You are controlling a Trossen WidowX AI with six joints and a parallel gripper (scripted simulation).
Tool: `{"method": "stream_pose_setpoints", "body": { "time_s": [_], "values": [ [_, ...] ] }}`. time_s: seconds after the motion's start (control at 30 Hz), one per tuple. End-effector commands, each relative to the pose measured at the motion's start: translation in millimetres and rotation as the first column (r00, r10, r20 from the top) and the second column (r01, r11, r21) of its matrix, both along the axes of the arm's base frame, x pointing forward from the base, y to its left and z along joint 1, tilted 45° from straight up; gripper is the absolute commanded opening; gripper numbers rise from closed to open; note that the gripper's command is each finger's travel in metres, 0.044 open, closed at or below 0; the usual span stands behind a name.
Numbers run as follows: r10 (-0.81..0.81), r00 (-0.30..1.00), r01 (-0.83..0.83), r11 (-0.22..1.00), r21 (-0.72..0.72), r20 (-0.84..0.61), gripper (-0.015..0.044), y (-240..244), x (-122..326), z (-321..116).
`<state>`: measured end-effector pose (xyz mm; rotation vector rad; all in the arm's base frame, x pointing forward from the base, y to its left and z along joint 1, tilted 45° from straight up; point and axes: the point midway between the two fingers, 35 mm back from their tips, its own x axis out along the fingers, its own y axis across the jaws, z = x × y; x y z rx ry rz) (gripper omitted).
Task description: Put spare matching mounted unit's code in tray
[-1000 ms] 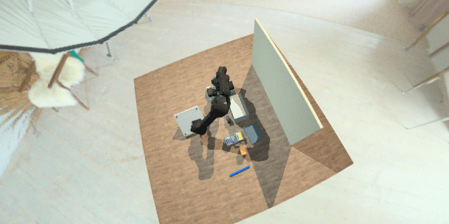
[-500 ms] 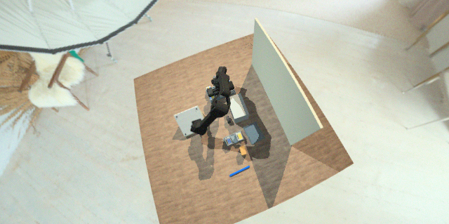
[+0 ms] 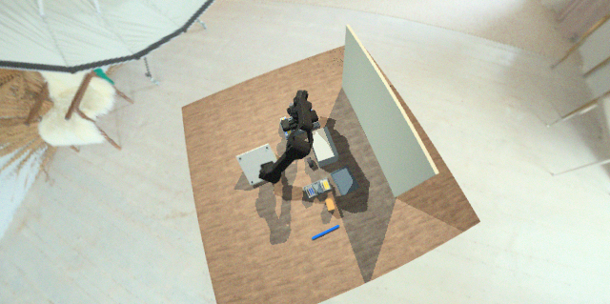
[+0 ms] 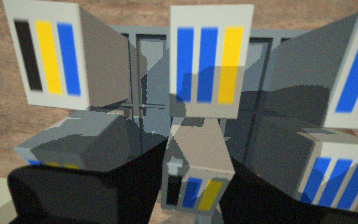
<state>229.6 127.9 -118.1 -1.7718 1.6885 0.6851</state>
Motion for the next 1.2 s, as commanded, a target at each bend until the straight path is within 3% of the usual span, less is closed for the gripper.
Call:
{"method": "stream_pose_setpoints", "body": {
  "time_s": [0.0,0.43,0.8,1.17],
  "values": [
    [0.000,1.000,0.000,1.000,0.000,0.000,0.0000,1,0,1],
    [0.004,1.000,-0.004,1.000,-0.005,-0.005,0.0000,54,-6,55],
    [0.009,1.000,-0.010,1.000,-0.014,-0.010,0.0000,53,-6,54],
    [0.004,1.000,-0.004,1.000,-0.004,-0.006,0.0000,83,-11,74]
  ]
}}
